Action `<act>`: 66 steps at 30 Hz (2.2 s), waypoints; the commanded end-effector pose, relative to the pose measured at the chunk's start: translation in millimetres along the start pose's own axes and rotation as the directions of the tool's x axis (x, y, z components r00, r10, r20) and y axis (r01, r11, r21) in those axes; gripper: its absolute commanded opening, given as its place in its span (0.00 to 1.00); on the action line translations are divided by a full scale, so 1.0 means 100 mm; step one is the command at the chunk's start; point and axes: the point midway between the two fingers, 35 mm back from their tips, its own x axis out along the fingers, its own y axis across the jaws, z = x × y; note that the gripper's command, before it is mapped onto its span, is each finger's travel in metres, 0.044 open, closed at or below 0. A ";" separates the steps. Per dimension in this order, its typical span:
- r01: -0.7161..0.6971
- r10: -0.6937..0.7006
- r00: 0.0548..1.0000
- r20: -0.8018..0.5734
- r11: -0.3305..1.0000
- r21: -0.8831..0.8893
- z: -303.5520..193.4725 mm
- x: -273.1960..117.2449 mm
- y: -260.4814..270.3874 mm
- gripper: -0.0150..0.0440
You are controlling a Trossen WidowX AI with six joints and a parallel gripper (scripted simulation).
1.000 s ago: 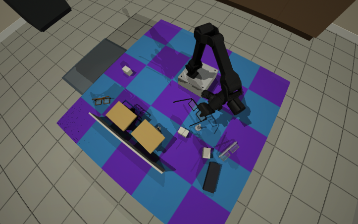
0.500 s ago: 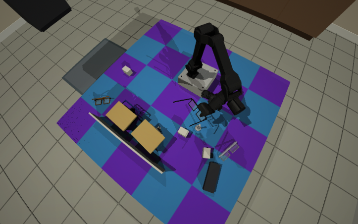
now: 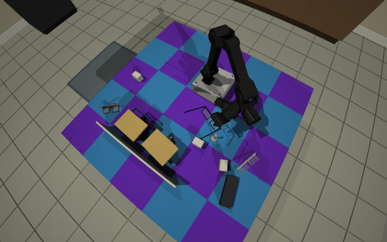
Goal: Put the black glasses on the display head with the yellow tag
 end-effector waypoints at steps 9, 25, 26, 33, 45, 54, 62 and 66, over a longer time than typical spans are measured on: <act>0.224 -0.219 0.974 0.067 0.970 -0.097 0.34 0.35 0.09 0.25; 0.494 -0.498 0.867 0.035 0.848 -0.193 0.80 0.66 0.16 0.25; 0.507 -0.513 0.858 0.028 0.839 -0.198 0.82 0.67 0.16 0.25; 0.581 -0.604 0.796 -0.034 0.778 -0.238 1.00 0.75 0.18 0.25; 0.574 -0.608 0.789 -0.084 0.780 -0.250 1.04 0.86 0.12 0.25; 0.565 -0.596 0.801 -0.060 0.786 -0.251 1.03 0.93 0.04 0.25; 0.569 -0.599 0.799 -0.059 0.783 -0.251 1.02 1.00 -0.02 0.25; 0.569 -0.599 0.799 -0.059 0.783 -0.251 1.01 1.04 -0.05 0.25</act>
